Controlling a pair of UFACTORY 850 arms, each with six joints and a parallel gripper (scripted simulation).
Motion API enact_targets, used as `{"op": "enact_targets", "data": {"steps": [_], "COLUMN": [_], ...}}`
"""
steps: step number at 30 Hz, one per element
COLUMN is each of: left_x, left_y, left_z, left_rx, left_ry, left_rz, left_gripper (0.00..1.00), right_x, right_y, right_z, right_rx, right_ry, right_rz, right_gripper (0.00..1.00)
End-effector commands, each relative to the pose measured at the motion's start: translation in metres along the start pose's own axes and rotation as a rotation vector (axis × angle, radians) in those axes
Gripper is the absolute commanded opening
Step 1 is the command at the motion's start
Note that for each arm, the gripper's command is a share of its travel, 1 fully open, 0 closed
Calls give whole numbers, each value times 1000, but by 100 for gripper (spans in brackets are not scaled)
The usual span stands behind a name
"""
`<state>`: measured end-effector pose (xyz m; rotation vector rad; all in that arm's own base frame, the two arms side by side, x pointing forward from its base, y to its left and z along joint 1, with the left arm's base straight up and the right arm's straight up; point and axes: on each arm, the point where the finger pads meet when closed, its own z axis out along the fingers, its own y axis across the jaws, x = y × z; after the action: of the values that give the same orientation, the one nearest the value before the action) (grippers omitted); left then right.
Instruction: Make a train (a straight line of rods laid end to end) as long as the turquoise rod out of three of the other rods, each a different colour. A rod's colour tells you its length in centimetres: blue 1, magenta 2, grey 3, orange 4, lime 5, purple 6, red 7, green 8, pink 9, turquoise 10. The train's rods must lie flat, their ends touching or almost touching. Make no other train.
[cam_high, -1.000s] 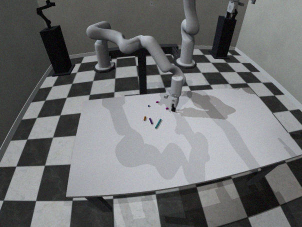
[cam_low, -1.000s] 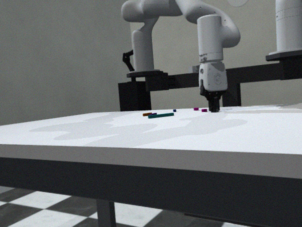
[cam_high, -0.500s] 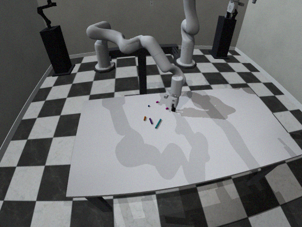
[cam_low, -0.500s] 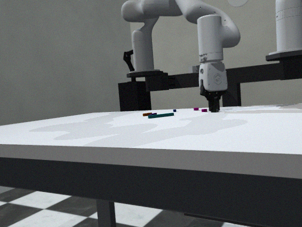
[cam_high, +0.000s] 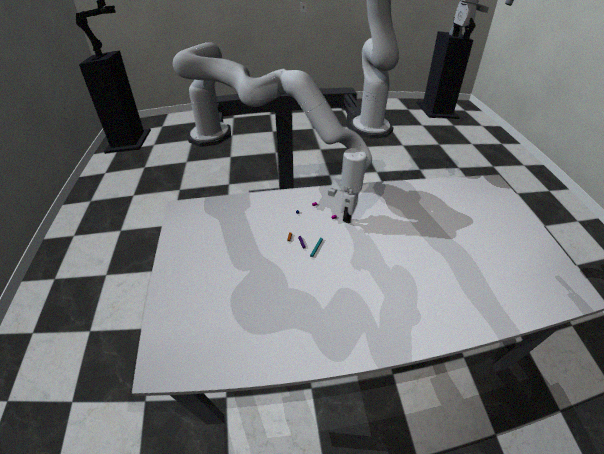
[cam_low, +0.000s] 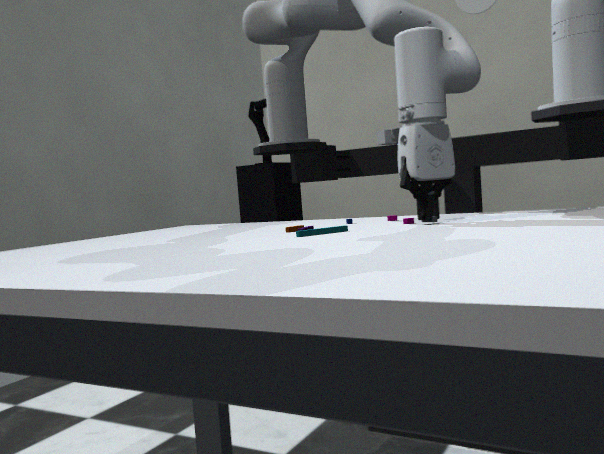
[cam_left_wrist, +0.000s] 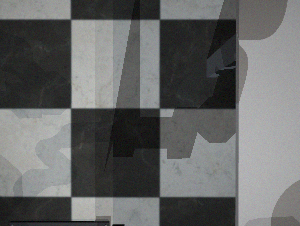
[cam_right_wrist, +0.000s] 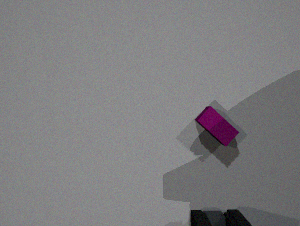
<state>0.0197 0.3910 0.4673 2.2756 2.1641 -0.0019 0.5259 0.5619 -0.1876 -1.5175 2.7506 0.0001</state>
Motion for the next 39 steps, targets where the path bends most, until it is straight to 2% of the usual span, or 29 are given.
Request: {"op": "enact_targets", "data": {"steps": [1, 14, 33, 39], "left_x": [0, 0, 0, 0], "left_y": [0, 0, 0, 0], "left_z": [-1, -1, -1, -1], "left_rx": [0, 0, 0, 0], "left_ry": [2, 2, 2, 2], "left_rz": [0, 0, 0, 0], "left_gripper": [100, 100, 100, 100], "right_x": [-1, -1, 3, 32], "right_y": [0, 0, -3, -18], "right_z": [-8, -93, -97, -93], "right_rx": [0, 0, 1, 2], "right_ry": [-3, -3, -2, -2], "right_rz": [0, 0, -34, -264], "right_gripper": [6, 6, 6, 6]}}
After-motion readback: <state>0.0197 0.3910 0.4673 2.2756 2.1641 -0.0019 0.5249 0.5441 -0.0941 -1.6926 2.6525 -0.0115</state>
